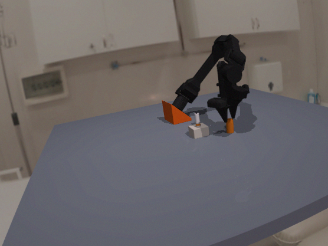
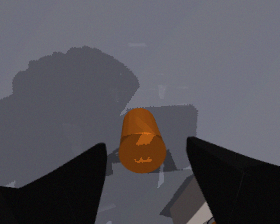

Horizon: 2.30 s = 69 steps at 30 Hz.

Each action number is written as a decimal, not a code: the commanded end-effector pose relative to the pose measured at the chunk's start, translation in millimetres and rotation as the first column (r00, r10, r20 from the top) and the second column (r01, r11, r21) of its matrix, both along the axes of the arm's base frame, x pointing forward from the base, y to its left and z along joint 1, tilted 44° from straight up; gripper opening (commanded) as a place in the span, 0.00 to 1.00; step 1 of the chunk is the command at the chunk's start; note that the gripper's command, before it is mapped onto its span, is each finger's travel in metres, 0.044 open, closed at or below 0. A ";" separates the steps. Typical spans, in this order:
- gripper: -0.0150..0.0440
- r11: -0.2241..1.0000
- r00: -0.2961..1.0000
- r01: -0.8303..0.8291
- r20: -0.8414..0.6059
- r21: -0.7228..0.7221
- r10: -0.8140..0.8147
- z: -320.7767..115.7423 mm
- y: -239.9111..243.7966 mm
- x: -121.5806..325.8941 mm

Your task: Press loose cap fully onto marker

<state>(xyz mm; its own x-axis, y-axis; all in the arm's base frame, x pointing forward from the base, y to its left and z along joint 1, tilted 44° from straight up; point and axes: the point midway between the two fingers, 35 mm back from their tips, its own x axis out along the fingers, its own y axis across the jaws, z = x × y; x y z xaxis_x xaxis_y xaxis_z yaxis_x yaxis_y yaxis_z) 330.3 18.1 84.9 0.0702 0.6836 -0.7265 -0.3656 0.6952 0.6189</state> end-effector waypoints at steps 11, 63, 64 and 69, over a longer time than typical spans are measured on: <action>0.67 1.000 1.000 -0.001 -0.006 0.006 0.001 -16.2 17.1 -0.3; 0.25 1.000 1.000 0.001 -0.007 -0.002 -0.001 16.6 -30.3 -8.7; 0.25 1.000 1.000 0.002 -0.007 -0.003 -0.002 15.4 -33.8 -10.1; 0.25 1.000 1.000 0.004 -0.008 -0.010 -0.004 9.9 -50.8 -17.6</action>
<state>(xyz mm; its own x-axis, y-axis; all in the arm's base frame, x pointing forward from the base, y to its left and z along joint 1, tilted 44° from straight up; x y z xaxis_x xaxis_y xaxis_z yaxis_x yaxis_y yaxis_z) 317.4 -24.6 100.6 0.0776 0.6767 -0.7321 -0.3622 0.7033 0.6117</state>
